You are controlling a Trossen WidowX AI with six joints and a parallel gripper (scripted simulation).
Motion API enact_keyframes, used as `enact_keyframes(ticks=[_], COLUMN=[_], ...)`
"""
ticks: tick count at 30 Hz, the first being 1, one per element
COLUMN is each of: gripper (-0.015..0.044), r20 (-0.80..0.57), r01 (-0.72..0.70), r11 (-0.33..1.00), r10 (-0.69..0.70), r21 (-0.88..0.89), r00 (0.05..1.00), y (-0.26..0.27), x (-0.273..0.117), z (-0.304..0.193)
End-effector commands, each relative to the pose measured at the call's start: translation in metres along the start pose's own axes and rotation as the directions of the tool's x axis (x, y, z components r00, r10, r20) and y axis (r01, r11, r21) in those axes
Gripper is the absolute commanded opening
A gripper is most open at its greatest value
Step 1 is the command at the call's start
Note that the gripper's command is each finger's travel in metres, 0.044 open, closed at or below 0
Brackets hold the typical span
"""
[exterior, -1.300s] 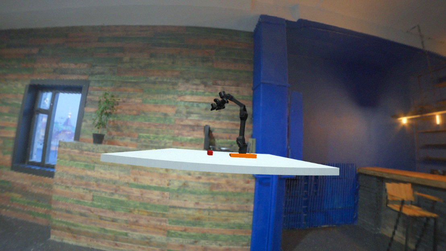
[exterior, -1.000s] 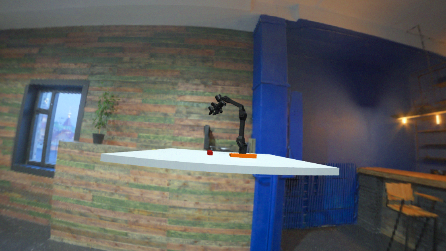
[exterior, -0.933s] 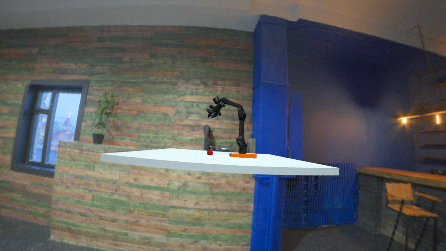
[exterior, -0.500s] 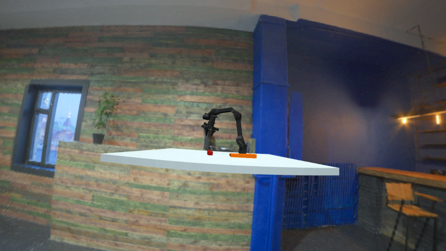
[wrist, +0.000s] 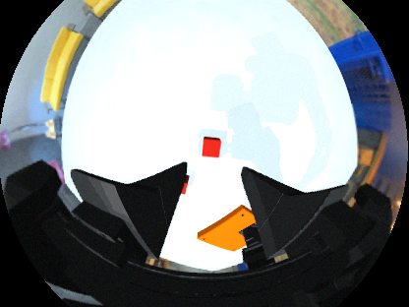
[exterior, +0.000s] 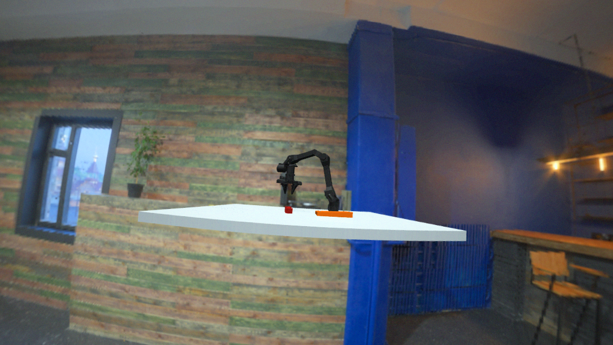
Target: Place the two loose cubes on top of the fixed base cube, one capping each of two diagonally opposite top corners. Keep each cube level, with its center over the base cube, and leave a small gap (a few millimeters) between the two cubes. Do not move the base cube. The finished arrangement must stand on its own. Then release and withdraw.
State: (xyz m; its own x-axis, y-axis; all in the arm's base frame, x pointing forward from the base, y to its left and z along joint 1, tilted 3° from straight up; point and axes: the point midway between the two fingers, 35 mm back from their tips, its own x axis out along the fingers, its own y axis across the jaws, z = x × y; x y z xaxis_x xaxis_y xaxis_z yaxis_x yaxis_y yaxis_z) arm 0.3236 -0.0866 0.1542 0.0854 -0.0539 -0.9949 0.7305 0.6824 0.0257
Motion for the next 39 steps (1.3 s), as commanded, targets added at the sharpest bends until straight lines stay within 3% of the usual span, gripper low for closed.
enact_keyframes(ticks=[1, 5, 39], gripper=[0.0265, 0.0265, 0.0265], r20=[-0.023, -0.023, -0.023], r01=[0.007, 0.007, 0.007], r11=[1.000, 1.000, 1.000], r10=[-0.007, -0.007, -0.007], r21=[0.005, 0.005, 0.005], r00=[1.000, 1.000, 1.000], y=[-0.001, -0.002, -0.002], x=[0.030, 0.056, 0.104], z=[-0.004, -0.006, -0.007])
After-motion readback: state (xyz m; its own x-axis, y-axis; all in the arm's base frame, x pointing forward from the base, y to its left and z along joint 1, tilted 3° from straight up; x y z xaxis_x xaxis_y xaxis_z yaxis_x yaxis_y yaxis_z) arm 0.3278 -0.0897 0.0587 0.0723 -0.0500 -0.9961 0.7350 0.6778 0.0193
